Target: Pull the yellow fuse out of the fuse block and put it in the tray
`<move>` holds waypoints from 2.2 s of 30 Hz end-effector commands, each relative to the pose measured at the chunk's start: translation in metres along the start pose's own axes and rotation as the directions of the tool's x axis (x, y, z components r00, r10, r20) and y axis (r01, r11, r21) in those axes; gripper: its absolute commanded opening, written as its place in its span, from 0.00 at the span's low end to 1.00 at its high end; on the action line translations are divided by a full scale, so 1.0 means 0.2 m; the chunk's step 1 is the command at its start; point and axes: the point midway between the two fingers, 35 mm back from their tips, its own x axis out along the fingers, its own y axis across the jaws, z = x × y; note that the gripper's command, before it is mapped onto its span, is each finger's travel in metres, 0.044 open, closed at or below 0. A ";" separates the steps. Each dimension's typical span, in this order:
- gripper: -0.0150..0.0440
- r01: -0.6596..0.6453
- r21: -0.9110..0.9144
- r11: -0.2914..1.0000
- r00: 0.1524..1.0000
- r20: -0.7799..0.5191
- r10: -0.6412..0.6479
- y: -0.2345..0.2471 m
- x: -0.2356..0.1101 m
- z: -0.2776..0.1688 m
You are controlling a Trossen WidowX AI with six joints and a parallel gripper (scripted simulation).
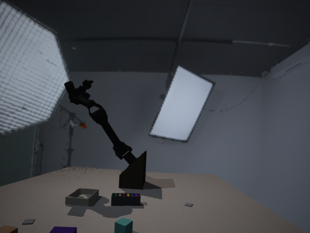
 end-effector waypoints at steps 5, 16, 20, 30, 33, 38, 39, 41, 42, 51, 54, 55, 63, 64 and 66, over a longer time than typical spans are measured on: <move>0.71 0.081 -0.076 0.994 0.997 0.022 -0.080 -0.11 -0.02 0.05; 0.36 0.500 -0.442 0.745 0.858 0.137 -0.495 -0.71 -0.36 0.33; 0.36 0.607 -0.556 0.568 0.755 0.181 -0.630 -0.90 -0.59 0.44; 0.36 0.631 -0.774 0.059 0.402 0.261 -0.878 -1.14 -1.35 0.65; 0.36 0.590 -0.807 -0.036 0.295 0.257 -0.920 -1.14 -1.55 0.65; 0.36 0.468 -0.858 -0.210 0.080 0.278 -0.957 -1.07 -1.98 0.72; 0.36 0.438 -0.867 -0.237 0.038 0.281 -0.959 -1.05 -2.06 0.73; 0.36 0.363 -0.887 -0.284 -0.040 0.290 -0.956 -0.99 -2.21 0.75; 0.36 0.316 -0.898 -0.304 -0.079 0.295 -0.952 -0.95 -2.29 0.77; 0.36 -0.141 -0.940 -0.309 -0.399 0.340 -0.851 -0.50 -2.90 0.88; 0.36 -0.279 -0.929 -0.243 -0.486 0.355 -0.799 -0.31 -3.06 0.92; 0.36 -0.321 -0.922 -0.214 -0.512 0.360 -0.780 -0.25 -3.11 0.94; 0.36 -0.579 -0.806 0.122 -0.689 0.404 -0.602 0.36 -3.40 1.06; 0.36 -0.597 -0.783 0.174 -0.706 0.410 -0.577 0.44 -3.42 1.08; 0.36 -0.622 -0.730 0.283 -0.737 0.423 -0.527 0.61 -3.46 1.12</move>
